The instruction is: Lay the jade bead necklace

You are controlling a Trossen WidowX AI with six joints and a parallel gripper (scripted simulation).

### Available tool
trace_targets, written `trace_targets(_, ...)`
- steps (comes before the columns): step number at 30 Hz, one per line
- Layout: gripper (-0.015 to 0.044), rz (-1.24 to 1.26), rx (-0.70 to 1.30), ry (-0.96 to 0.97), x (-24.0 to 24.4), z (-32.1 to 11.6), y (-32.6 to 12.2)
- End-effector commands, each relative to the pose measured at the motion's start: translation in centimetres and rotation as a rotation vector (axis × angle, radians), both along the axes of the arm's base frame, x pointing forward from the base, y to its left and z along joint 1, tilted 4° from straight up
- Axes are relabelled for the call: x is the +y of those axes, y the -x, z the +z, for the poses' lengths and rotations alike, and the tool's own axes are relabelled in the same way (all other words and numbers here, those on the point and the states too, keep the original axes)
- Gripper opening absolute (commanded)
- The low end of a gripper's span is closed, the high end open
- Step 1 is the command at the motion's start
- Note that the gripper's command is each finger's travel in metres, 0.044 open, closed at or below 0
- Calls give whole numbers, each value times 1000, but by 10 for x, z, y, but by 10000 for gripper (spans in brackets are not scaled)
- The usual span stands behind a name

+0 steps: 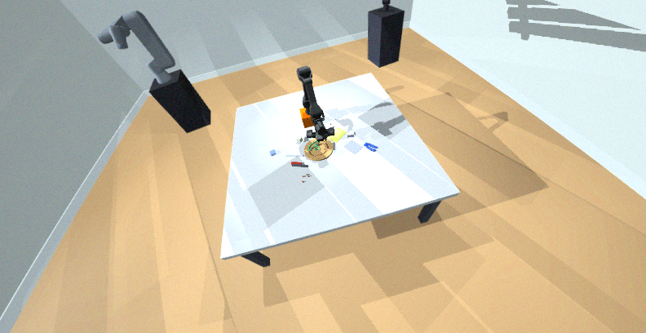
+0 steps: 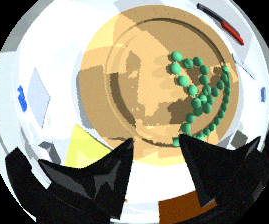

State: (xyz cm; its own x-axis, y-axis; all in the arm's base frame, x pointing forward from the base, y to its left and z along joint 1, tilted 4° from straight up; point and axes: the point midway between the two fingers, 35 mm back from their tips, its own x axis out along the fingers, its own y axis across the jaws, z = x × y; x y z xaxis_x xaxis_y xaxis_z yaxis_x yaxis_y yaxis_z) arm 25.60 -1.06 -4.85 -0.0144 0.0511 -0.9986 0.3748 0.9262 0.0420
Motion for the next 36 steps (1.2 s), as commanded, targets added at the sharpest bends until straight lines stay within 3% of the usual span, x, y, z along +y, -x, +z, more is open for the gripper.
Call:
trace_targets(1, 315, 0, 0, 6, -1, 0, 0)
trace_targets(6, 440, -1, 0, 0, 0, 2, 0)
trace_targets(36, 440, -5, 11, 5, 0, 9, 0)
